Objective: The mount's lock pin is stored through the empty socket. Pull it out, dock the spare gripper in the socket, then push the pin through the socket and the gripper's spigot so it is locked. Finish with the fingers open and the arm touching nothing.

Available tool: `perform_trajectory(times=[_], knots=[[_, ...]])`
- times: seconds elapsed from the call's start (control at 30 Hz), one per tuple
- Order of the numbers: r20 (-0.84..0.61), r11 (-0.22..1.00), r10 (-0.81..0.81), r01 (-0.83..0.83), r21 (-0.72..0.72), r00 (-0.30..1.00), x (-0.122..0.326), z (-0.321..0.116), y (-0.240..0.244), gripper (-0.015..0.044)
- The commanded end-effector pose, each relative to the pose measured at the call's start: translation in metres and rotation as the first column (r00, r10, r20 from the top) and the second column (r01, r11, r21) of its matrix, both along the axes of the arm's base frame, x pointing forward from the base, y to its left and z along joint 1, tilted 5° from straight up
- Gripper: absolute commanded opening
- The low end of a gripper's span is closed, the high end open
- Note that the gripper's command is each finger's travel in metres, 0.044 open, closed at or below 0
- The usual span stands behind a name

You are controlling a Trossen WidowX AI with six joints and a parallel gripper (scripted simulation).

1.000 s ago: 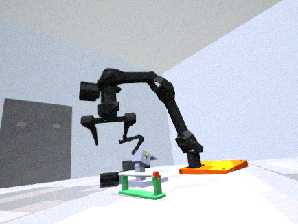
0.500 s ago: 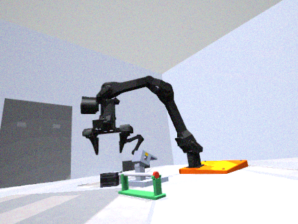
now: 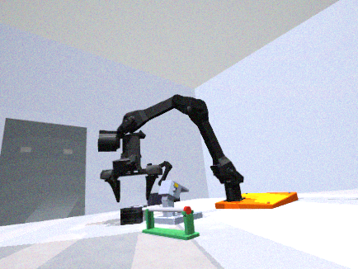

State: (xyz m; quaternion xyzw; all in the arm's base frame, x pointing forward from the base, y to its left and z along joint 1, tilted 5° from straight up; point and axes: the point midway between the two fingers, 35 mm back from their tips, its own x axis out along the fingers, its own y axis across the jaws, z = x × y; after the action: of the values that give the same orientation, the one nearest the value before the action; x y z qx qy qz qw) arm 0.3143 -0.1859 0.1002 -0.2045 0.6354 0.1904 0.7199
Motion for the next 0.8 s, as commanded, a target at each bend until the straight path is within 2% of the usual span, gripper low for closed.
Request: perform_trajectory(times=[0.0, 0.77], knots=[[-0.014, 1.0, -0.005, 0.005, 0.004, 1.0, -0.002, -0.01, 0.001, 0.044], [-0.014, 1.0, -0.005, 0.005, 0.004, 1.0, 0.001, -0.048, 0.001, 0.044]])
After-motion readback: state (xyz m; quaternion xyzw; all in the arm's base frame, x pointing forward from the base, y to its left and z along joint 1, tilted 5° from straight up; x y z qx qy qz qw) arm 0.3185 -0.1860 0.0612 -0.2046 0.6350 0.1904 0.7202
